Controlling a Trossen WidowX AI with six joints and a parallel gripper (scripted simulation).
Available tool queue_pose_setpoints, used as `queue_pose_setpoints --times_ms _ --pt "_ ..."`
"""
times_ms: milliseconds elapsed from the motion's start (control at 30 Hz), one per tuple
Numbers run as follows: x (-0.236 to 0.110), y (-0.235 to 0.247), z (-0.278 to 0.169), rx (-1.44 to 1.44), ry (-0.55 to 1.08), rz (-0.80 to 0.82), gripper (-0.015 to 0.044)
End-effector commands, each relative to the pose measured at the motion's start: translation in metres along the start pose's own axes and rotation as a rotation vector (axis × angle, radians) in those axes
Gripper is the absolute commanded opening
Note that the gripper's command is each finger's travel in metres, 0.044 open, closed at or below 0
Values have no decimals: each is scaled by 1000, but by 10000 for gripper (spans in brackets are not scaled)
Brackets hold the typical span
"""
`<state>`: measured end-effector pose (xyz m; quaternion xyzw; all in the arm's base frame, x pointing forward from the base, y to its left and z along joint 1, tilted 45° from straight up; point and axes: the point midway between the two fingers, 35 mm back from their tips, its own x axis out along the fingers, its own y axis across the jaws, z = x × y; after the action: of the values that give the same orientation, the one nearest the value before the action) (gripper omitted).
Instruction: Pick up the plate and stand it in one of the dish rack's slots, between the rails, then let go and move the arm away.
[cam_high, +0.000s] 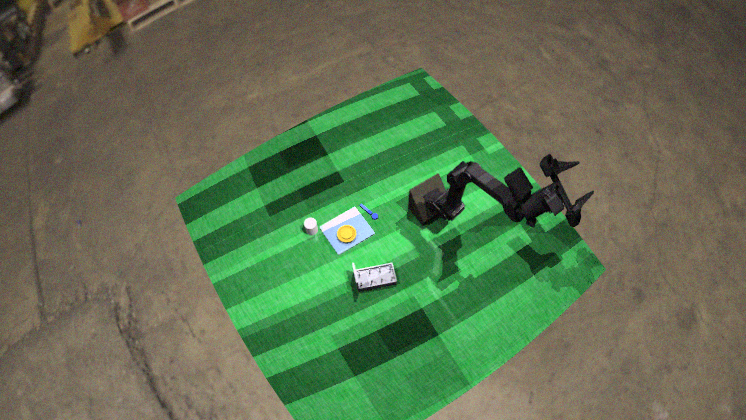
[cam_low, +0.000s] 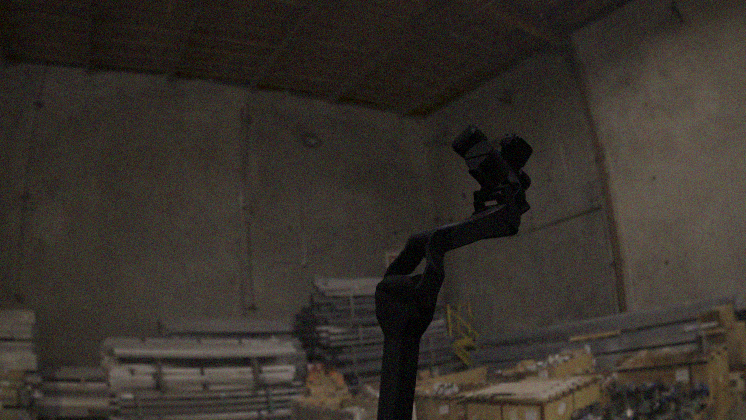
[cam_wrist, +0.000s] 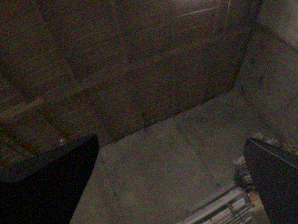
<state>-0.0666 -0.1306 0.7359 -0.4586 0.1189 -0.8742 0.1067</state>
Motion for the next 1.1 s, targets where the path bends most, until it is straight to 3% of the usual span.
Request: queue_pose_setpoints --times_ms 0,533,900,1067 --pt "-2 -55 -13 -52 21 -143 400" --pt "-53 -206 -26 -265 121 -594 400" --pt "-97 -257 -16 -359 162 -791 400" --pt "-134 -289 -3 -446 188 -931 400"
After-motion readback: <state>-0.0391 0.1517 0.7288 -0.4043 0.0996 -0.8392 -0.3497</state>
